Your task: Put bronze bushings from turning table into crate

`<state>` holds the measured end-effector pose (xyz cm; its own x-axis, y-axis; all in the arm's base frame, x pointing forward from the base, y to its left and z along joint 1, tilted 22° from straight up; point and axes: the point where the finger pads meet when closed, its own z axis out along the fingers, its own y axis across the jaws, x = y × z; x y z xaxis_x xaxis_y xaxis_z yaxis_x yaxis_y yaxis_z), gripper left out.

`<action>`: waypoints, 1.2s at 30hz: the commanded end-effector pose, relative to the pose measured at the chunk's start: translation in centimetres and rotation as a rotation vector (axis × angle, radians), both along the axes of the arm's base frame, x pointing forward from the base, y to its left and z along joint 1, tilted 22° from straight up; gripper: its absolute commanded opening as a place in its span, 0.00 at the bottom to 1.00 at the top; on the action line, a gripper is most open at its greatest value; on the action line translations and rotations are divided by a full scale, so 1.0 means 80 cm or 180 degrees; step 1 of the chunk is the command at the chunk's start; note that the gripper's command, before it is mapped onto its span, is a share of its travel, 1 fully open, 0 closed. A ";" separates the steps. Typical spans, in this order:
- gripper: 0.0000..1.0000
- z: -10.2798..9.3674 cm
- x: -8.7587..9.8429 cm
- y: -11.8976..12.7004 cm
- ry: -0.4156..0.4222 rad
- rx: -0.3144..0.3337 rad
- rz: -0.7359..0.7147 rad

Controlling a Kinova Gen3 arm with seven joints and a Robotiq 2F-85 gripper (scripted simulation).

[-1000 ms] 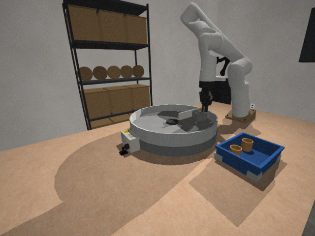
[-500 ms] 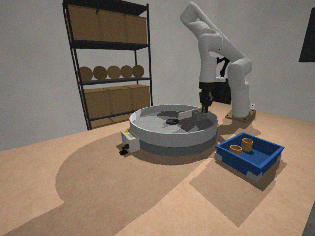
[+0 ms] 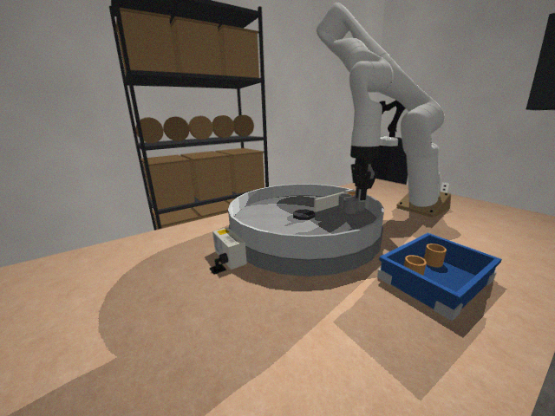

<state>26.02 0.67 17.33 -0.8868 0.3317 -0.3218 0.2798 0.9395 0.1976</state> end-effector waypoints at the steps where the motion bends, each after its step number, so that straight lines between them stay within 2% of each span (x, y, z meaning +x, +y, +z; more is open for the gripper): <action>1: 0.18 -0.003 0.001 0.000 0.0003 -0.0006 0.0005; 15: 0.18 -0.006 0.002 0.001 0.0003 -0.0006 0.0006; 16: 0.00 -0.006 0.002 0.001 0.0003 -0.0006 0.0005; 36: 0.00 -0.005 0.003 0.004 -0.0006 0.0015 0.0018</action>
